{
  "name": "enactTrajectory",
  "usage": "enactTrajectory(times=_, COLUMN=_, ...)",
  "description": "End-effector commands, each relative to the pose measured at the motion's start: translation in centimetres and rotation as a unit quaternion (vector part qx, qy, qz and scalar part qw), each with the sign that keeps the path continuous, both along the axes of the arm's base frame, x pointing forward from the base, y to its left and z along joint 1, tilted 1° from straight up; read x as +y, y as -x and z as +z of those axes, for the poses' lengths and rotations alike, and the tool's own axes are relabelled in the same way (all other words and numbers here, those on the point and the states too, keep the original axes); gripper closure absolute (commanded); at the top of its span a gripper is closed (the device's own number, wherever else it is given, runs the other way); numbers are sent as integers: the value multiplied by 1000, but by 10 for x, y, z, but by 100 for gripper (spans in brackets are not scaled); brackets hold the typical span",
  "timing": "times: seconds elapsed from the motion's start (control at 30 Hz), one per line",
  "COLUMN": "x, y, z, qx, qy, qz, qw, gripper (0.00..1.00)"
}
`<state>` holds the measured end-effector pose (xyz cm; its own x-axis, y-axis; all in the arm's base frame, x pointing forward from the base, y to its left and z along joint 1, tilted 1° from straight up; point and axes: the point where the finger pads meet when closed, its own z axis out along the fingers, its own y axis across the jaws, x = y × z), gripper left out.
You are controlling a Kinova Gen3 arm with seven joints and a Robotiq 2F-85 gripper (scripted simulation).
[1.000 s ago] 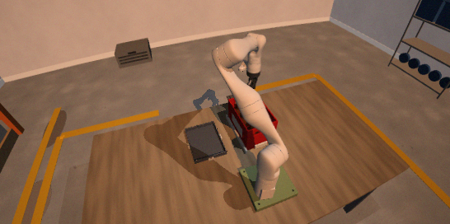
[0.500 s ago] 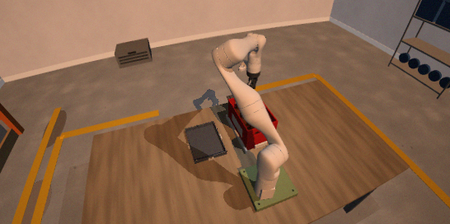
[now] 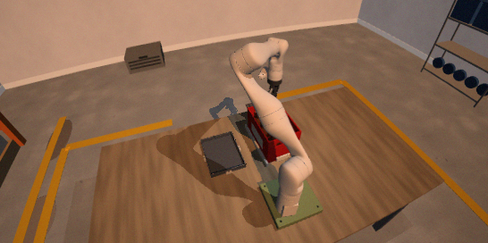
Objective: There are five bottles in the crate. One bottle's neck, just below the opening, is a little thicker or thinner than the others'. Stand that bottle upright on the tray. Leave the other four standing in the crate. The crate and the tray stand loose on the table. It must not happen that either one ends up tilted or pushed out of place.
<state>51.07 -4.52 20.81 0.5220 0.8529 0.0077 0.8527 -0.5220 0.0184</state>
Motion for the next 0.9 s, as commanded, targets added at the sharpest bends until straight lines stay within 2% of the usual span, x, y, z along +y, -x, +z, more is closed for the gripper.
enactTrajectory(times=0.0, x=0, y=0, z=-2, qx=0, qy=0, qz=0, qw=1000, gripper=36)
enactTrajectory(times=0.87, x=0, y=-1, z=-31, qx=0, qy=0, qz=0, qw=1000, gripper=36)
